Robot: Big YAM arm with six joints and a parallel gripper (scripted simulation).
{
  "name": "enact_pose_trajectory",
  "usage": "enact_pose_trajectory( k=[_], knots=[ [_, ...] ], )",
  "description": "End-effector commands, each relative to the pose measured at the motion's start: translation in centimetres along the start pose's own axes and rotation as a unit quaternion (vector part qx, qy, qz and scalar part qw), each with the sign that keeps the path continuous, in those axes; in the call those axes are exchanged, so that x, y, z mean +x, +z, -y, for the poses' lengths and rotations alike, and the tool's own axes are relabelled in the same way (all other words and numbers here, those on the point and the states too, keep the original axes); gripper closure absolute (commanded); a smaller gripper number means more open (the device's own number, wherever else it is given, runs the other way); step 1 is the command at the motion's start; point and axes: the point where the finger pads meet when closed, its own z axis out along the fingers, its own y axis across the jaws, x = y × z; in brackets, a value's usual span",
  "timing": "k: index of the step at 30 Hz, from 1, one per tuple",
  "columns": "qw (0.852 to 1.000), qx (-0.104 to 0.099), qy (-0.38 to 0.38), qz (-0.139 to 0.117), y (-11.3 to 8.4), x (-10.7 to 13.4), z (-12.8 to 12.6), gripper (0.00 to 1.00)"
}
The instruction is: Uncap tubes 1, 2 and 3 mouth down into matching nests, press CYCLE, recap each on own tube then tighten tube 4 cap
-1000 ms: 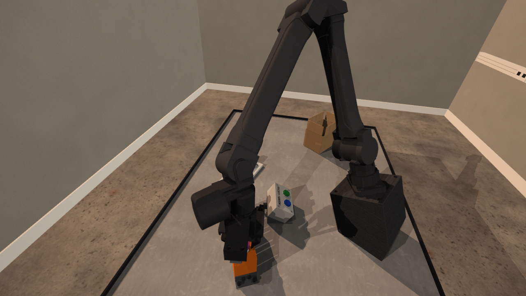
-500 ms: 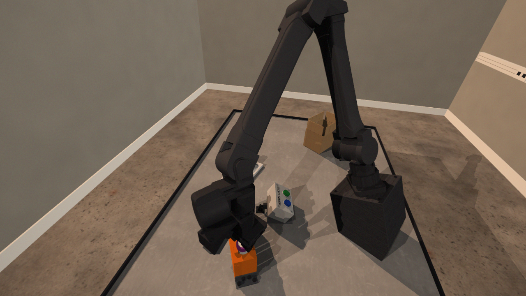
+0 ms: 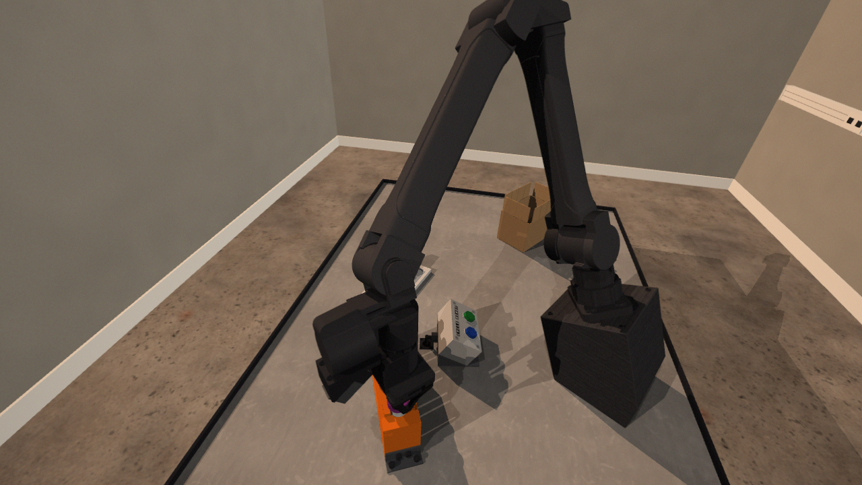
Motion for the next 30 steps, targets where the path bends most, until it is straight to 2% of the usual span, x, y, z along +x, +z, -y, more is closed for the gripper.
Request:
enact_pose_trajectory(
  k=[1,6,19,20,30],
  knots=[
    [0.999,0.001,0.016,0.028,-2.3,-2.3,0.1,0.51],
    [1.000,0.000,0.013,0.022,-2.0,-1.8,-0.1,0.51],
    [1.000,0.000,0.014,0.024,-2.1,-2.3,-0.2,0.51],
    [1.000,0.001,0.012,0.014,-1.1,-1.4,0.0,1.00],
    [1.000,0.001,0.012,0.014,-1.1,-1.4,0.0,1.00]
  ],
)
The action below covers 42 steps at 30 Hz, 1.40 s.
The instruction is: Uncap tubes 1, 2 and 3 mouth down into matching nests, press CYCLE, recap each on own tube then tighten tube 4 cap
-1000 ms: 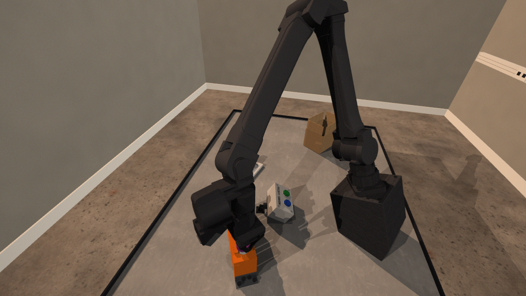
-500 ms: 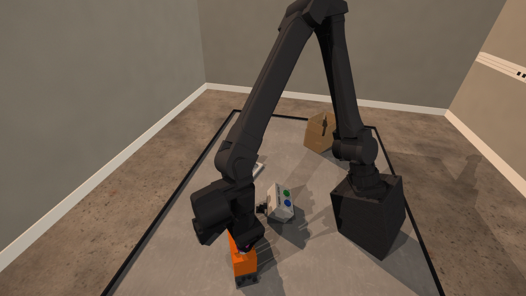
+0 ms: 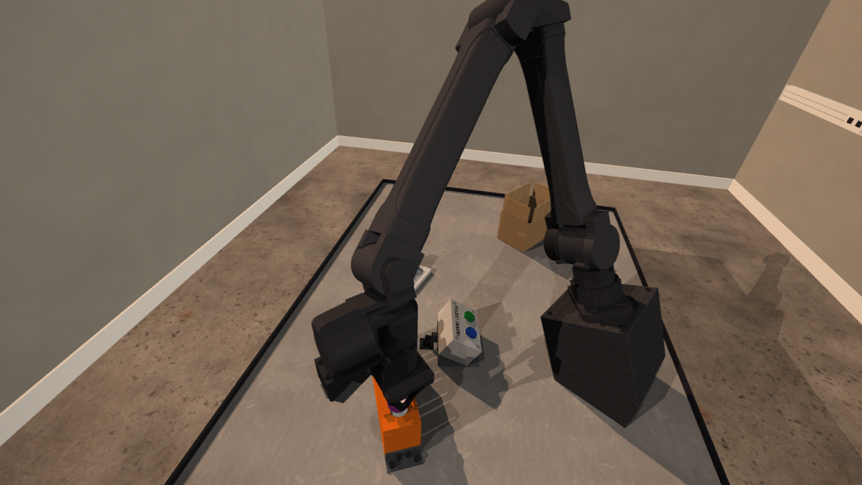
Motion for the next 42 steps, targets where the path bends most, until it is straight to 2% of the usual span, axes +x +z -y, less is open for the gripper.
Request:
enact_pose_trajectory(
  k=[1,4,5,18,19,20,21,23,24,26,27,28,29,31,32,34,35,36,37,39,40,42],
  knots=[
    [1.000,0.000,0.004,0.014,-0.9,-1.2,0.1,1.00],
    [1.000,0.000,0.004,0.014,-0.9,-1.2,0.1,1.00],
    [1.000,0.000,0.009,0.029,-2.6,-2.4,0.1,1.00],
    [0.999,-0.001,0.009,0.030,-6.0,-2.3,0.1,1.00],
    [1.000,-0.001,0.009,0.030,-6.0,-2.3,0.1,1.00],
    [0.999,0.001,0.055,0.003,-4.2,0.4,1.5,1.00],
    [0.995,0.000,0.096,0.003,-4.2,0.7,2.2,1.00],
    [0.985,0.000,0.173,0.003,-4.2,1.4,3.7,1.00],
    [0.984,0.001,0.178,0.003,-4.2,1.4,3.7,1.00],
    [0.971,-0.001,0.240,0.003,-4.2,2.1,5.2,1.00],
    [0.965,-0.003,0.263,0.023,-5.5,-0.1,6.0,1.00],
    [0.957,-0.001,0.289,0.010,-4.6,1.6,6.3,1.00],
    [0.952,-0.001,0.305,0.016,-4.8,1.2,6.4,1.00],
    [0.952,-0.001,0.305,0.016,-4.8,1.2,6.4,1.00],
    [0.940,-0.001,0.341,0.007,-4.2,2.5,6.7,1.00],
    [0.912,-0.002,0.410,0.008,-4.2,3.1,8.3,1.00],
    [0.908,0.000,0.419,0.009,-4.2,3.1,8.4,1.00],
    [0.894,-0.002,0.449,0.009,-4.2,3.4,9.1,1.00],
    [0.886,-0.005,0.462,0.025,-5.2,1.9,9.8,1.00],
    [0.860,-0.003,0.509,0.011,-4.3,3.9,10.7,1.00],
    [0.853,-0.003,0.522,0.010,-4.2,4.4,11.3,1.00],
    [0.851,-0.004,0.524,0.016,-4.6,4.5,13.2,1.00]
  ],
)
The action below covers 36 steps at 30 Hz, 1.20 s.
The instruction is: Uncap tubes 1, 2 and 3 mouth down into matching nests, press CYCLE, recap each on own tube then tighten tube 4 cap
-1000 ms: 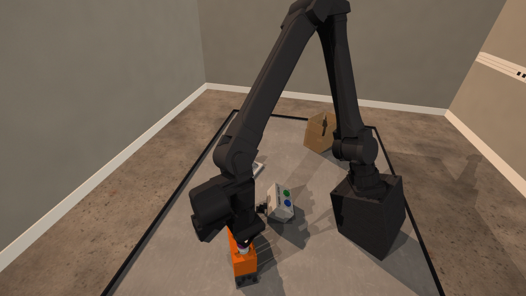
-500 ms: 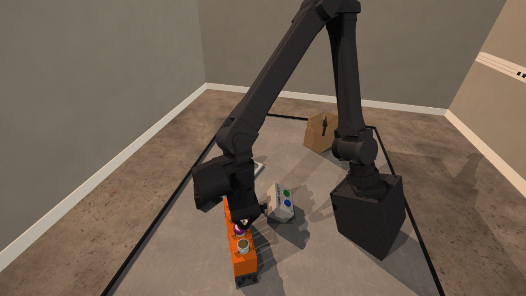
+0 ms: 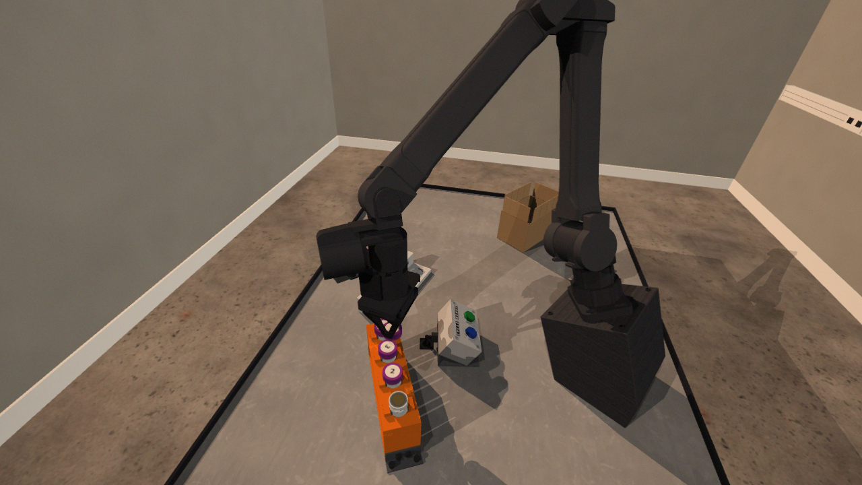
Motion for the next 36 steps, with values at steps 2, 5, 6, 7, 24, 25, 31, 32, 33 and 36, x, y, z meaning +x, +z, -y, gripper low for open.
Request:
enact_pose_trajectory(
  k=[2,5,6,7,24,25,31,32,33,36],
  knots=[
    [0.997,-0.017,0.068,0.025,-1.8,-4.2,2.6,1.00],
    [0.997,-0.017,0.064,0.027,-2.1,-5.4,4.0,1.00],
    [0.997,-0.017,0.064,0.027,-2.1,-5.4,4.0,1.00],
    [0.997,-0.018,0.064,0.030,-2.3,-6.1,4.7,1.00],
    [0.998,-0.006,0.057,0.021,-1.6,-12.3,15.8,1.00],
    [0.998,-0.004,0.056,0.017,-1.3,-12.6,16.5,1.00],
    [0.998,-0.006,0.056,0.020,-1.3,-12.0,16.2,1.00],
    [0.998,-0.006,0.056,0.020,-1.3,-12.0,16.2,1.00],
    [0.998,-0.006,0.056,0.020,-1.3,-12.0,16.2,1.00],
    [0.999,-0.001,0.053,0.005,1.7,-10.9,16.6,1.00]
  ],
)
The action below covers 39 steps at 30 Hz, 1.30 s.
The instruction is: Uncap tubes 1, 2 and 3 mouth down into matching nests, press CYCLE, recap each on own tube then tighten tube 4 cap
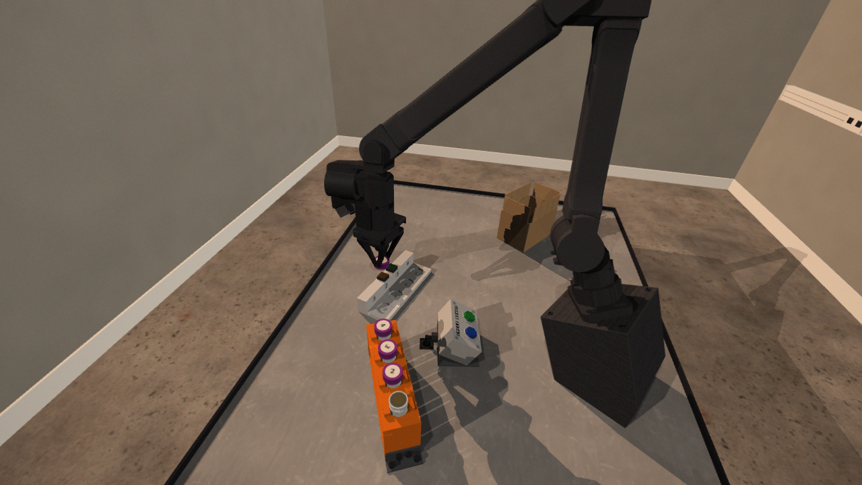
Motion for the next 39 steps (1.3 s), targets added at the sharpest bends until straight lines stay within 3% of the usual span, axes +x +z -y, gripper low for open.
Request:
enact_pose_trajectory(
  k=[1,4,5,7,13,16,19,21,26,31,34,35,39],
  knots=[
    [1.000,0.004,-0.008,-0.006,2.3,-0.1,0.4,1.00],
    [1.000,0.004,-0.008,-0.006,2.8,-0.1,0.4,1.00],
    [1.000,0.000,-0.004,0.009,2.5,-1.7,0.1,1.00],
    [1.000,0.004,-0.008,-0.006,4.3,-0.1,0.4,1.00],
    [1.000,0.002,-0.006,0.000,7.0,-0.7,0.3,1.00],
    [1.000,0.004,-0.008,-0.006,8.8,0.1,0.5,1.00],
    [1.000,0.002,-0.006,0.003,9.9,-1.0,0.3,1.00],
    [1.000,0.002,-0.006,0.003,9.9,-1.0,0.3,1.00],
    [1.000,0.004,-0.007,-0.004,12.8,-0.1,0.5,1.00],
    [1.000,0.002,-0.010,-0.002,12.9,-0.4,0.2,1.00],
    [1.000,-0.003,-0.006,0.019,11.4,-1.6,0.1,1.00],
    [1.000,0.000,-0.006,0.006,12.0,-1.0,-0.1,1.00],
    [1.000,0.000,-0.006,0.006,12.0,-1.0,-0.1,1.00]
  ],
)
